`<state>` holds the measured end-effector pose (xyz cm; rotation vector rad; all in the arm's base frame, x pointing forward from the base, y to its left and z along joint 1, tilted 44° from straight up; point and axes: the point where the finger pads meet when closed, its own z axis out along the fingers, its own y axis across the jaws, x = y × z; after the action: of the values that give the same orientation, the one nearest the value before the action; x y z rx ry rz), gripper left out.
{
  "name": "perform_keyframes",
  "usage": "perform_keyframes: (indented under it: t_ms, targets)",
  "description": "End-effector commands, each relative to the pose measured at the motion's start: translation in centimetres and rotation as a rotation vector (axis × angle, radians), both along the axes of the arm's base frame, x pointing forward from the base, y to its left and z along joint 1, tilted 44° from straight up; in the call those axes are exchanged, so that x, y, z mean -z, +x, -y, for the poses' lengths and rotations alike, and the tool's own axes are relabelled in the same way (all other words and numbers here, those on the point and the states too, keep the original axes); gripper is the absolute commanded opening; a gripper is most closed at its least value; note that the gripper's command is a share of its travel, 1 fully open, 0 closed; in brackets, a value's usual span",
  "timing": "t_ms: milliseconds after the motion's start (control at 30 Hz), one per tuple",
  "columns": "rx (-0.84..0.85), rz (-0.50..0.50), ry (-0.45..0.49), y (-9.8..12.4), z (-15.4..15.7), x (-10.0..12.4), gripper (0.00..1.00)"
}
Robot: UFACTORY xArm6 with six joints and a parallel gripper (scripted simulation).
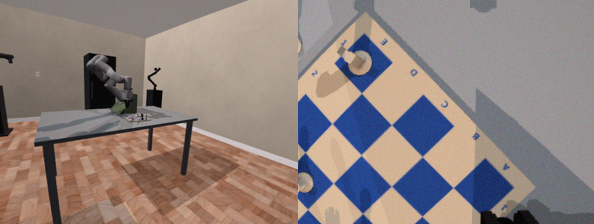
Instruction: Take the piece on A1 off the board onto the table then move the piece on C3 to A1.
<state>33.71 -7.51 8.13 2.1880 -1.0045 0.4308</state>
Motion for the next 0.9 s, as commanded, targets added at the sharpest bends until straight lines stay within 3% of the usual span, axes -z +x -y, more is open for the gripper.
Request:
perform_keyframes:
  t_ms: [0,367,867]
  targets:
    - [-0.003,0.004,0.003,-0.2,0.0,-0.3,0.0]
    - [-0.003,0.004,0.003,-0.2,0.6,0.3,0.0]
    - [-0.003,0.004,0.003,0.0,4.6,4.4,0.0]
